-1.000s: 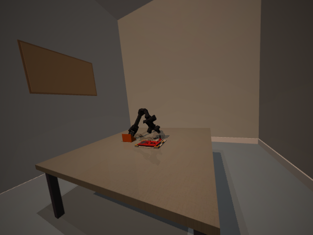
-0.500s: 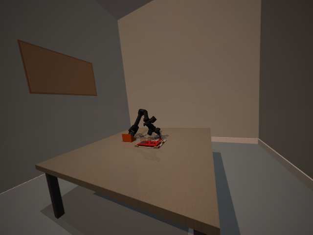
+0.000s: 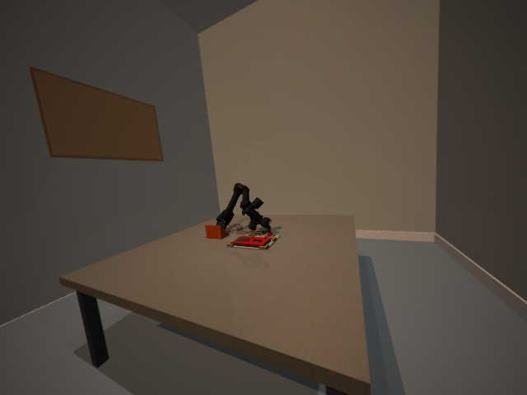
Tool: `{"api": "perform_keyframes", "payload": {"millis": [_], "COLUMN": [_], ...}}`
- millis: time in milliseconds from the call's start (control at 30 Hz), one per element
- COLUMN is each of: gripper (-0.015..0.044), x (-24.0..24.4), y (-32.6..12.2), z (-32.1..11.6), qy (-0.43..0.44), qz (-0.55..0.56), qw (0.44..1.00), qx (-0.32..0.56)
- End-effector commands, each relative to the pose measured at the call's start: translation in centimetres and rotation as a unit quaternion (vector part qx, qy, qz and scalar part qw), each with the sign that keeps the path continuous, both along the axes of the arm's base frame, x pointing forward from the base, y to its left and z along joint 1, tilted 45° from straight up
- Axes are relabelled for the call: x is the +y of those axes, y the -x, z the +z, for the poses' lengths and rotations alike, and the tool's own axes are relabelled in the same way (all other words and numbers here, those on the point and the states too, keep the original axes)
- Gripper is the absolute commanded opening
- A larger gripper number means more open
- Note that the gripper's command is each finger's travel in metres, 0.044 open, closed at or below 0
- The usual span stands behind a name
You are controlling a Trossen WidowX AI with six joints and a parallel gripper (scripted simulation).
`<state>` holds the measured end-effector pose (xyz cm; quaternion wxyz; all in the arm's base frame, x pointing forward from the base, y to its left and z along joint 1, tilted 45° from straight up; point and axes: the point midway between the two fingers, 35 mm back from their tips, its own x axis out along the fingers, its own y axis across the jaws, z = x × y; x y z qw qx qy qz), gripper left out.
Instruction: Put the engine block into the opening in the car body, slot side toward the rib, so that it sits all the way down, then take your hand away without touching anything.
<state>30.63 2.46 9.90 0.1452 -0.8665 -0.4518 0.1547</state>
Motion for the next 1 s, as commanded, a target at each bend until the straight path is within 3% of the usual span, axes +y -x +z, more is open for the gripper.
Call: {"api": "perform_keyframes", "payload": {"millis": [0, 400, 967], "gripper": [0.0, 0.0, 0.044], "x": [0.42, 1.15, 0.9], "y": [0.11, -0.12, -0.24], "z": [-0.69, -1.32, -0.91], "qy": [-0.002, -0.003, -0.001], "qz": [-0.001, -0.001, -0.001], "qw": [1.0, 1.0, 1.0], "qx": [0.008, 0.008, -0.004]}}
